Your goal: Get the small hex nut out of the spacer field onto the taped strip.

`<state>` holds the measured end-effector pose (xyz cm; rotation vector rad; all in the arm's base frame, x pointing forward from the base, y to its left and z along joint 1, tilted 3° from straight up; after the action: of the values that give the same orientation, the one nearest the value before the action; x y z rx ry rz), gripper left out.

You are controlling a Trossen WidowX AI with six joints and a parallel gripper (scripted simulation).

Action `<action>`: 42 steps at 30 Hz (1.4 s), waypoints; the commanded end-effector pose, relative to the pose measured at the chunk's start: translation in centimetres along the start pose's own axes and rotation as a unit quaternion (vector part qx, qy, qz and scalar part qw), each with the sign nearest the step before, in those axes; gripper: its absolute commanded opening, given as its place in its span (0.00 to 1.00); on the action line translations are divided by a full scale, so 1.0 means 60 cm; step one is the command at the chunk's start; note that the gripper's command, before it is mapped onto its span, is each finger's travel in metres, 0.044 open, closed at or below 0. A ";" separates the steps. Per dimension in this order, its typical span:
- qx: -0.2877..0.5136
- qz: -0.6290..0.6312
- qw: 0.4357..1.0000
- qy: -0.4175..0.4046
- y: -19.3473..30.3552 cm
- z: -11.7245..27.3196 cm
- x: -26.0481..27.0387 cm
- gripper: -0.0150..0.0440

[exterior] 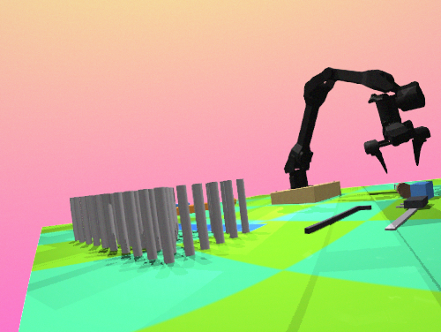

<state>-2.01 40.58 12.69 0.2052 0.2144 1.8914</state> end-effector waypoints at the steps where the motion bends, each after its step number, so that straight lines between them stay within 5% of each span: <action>1: 0.043 0.020 0.997 -0.067 -0.014 0.010 -0.023 1.00; 7: 0.046 0.021 0.996 -0.071 -0.015 0.011 -0.025 1.00; 13: 0.046 0.021 0.996 -0.071 -0.015 0.011 -0.025 0.73; 42: 0.046 0.021 0.996 -0.071 -0.030 -0.044 -0.025 0.73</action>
<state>-0.53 39.63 10.14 0.4047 0.1980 1.8992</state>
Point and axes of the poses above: the point midway between the two fingers, 35 mm back from their tips, its own z axis back along the fingers, its own x axis across the jaws, y = z × x, the point moved 8 cm from there along z, back along the fingers, and after that the axes turned 15 degrees about -z, right-handed, at the moved point
